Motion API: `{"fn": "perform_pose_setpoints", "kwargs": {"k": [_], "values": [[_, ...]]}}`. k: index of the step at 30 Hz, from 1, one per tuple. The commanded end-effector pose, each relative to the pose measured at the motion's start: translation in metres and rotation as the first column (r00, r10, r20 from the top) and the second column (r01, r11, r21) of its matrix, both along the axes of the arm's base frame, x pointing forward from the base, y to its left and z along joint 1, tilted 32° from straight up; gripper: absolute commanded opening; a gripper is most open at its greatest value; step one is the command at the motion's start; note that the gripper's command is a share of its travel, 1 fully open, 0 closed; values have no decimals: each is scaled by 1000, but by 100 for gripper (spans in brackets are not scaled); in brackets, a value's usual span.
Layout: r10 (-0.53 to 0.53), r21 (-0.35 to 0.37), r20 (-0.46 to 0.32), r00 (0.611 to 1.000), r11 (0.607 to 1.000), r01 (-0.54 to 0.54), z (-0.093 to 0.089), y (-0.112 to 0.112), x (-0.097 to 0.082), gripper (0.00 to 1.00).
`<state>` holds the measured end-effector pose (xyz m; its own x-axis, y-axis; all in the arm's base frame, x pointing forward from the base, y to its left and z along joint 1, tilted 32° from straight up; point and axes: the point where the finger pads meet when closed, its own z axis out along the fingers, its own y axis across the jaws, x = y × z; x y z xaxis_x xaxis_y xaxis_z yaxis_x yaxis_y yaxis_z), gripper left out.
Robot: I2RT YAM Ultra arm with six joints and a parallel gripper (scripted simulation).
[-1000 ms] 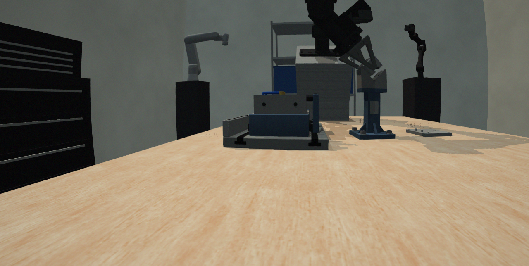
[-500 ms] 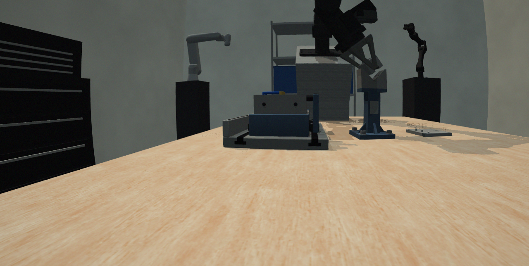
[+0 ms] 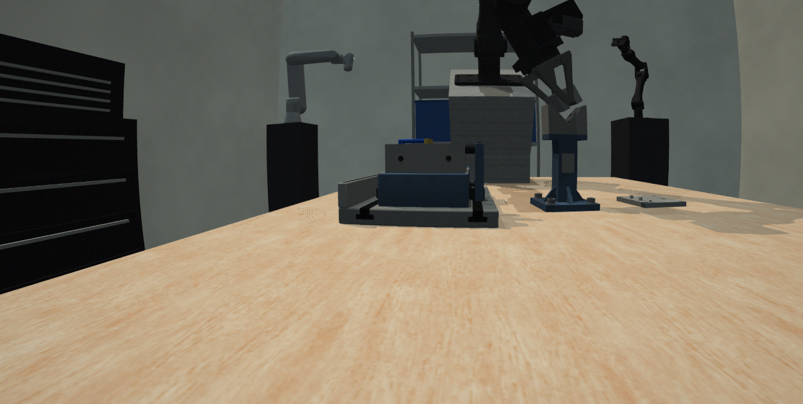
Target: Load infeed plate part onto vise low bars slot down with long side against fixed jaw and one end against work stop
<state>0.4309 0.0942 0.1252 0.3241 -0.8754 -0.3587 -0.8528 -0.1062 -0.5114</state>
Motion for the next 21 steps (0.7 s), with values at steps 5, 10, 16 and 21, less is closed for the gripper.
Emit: {"fn": "perform_pose_setpoints", "kwargs": {"k": [5,10,16,21], "values": [[-39,-46,44,998,998,41,17,3,-2,0],[-69,-92,70,995,993,75,23,3,2,0],[-104,-149,72,992,982,114,22,3,0,0],[-126,-184,81,989,973,139,23,3,0,0]]}}
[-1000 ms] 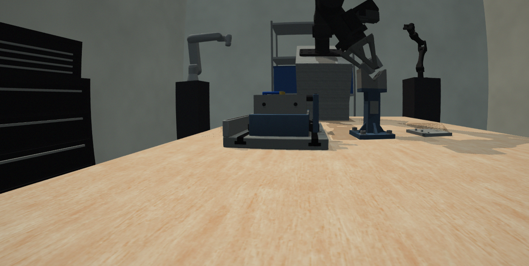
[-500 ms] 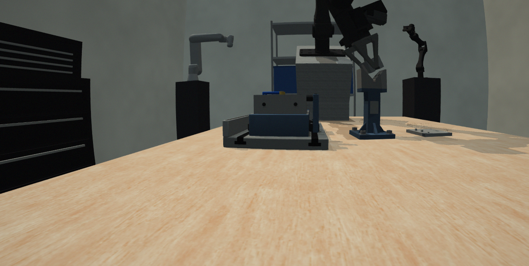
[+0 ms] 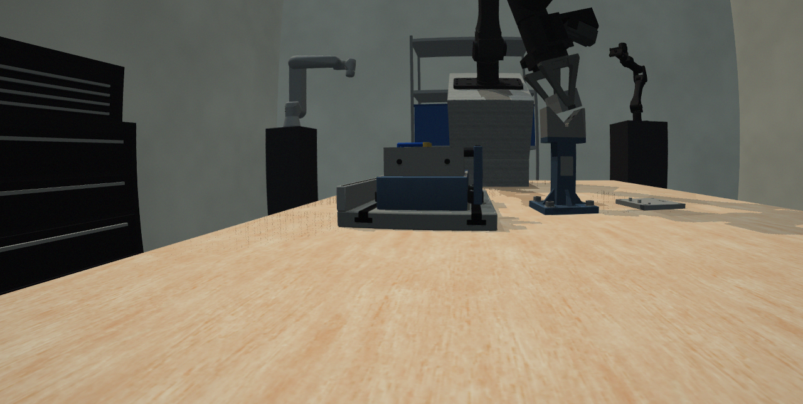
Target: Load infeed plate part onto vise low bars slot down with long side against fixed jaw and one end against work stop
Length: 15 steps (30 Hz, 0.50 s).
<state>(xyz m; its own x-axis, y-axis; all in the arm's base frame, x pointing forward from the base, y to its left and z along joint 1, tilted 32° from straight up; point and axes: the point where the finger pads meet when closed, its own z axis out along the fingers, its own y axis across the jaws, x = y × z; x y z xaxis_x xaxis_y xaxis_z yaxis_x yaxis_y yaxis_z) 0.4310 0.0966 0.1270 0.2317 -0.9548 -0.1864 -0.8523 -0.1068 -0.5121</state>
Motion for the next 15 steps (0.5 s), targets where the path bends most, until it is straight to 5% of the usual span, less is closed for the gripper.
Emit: {"fn": "perform_pose_setpoints", "kwargs": {"k": [1,15], "values": [[-22,-12,47,999,1000,22,21,1,0,0],[-90,-118,76,993,988,98,27,2,2,0]]}}
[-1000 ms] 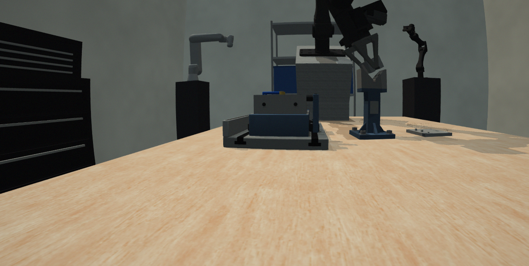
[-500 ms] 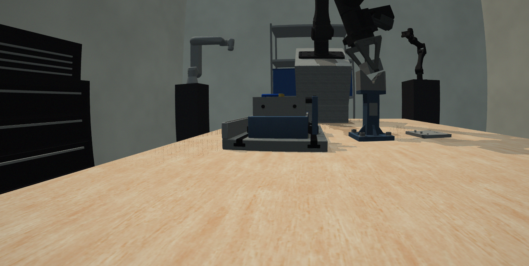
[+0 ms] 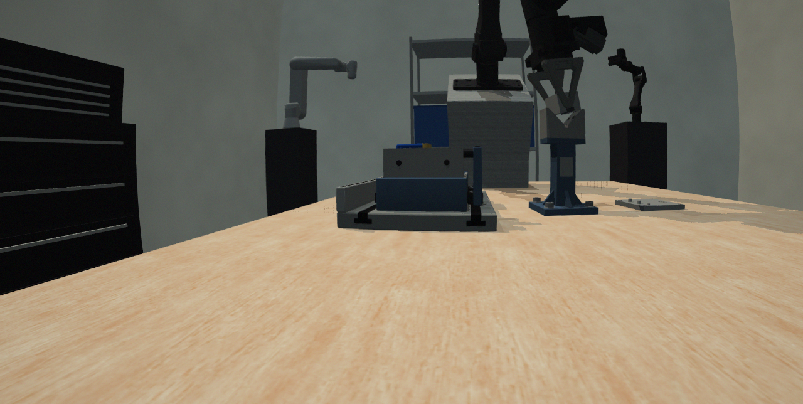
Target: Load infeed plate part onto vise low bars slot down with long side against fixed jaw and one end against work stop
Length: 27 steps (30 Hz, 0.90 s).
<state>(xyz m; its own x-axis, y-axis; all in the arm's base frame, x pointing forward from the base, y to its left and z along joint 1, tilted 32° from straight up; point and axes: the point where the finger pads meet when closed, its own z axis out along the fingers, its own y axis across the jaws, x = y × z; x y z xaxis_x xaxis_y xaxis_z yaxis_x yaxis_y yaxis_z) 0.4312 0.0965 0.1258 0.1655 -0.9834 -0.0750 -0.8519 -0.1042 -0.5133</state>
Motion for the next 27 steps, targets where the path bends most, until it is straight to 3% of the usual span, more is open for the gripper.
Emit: {"fn": "perform_pose_setpoints", "kwargs": {"k": [1,27], "values": [[-25,-18,57,998,1000,26,28,2,2,0],[-76,-98,71,995,992,83,28,2,2,0]]}}
